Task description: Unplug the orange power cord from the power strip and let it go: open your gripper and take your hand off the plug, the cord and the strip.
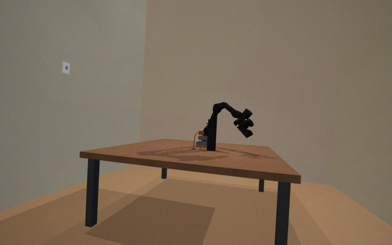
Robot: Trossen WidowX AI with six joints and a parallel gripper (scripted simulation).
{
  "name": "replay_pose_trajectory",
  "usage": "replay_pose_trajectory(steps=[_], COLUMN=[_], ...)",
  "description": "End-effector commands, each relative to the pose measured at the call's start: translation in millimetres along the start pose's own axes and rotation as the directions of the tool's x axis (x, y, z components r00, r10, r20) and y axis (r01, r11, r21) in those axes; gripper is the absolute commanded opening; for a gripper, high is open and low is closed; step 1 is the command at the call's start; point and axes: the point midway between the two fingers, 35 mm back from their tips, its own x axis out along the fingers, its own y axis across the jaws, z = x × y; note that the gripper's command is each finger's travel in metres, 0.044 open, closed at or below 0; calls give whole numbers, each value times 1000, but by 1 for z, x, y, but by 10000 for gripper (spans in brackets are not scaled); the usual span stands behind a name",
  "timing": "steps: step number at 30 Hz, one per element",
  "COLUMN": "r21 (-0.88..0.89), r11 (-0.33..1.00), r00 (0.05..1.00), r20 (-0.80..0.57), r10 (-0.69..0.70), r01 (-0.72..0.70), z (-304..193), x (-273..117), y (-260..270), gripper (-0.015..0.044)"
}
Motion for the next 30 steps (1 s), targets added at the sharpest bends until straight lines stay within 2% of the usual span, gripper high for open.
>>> replay_pose_trajectory(steps=[1,7,11,14,18,23,25,30], r21=[228,593,766,823,763,450,337,322], r11=[974,792,563,342,-12,-418,-498,-507], r00=[990,930,863,803,713,614,594,592], r20=[-138,-355,-475,-544,-598,-586,-569,-567], r10=[24,94,171,244,365,529,568,573], r01=[8,147,311,453,646,789,799,800], z=[-48,-133,-191,-232,-283,-330,-338,-339], x=[8,0,-21,-45,-87,-148,-164,-165], y=[-46,-112,-145,-164,-179,-181,-180,-179], gripper=[160,160,160,160,160,160,160,160])
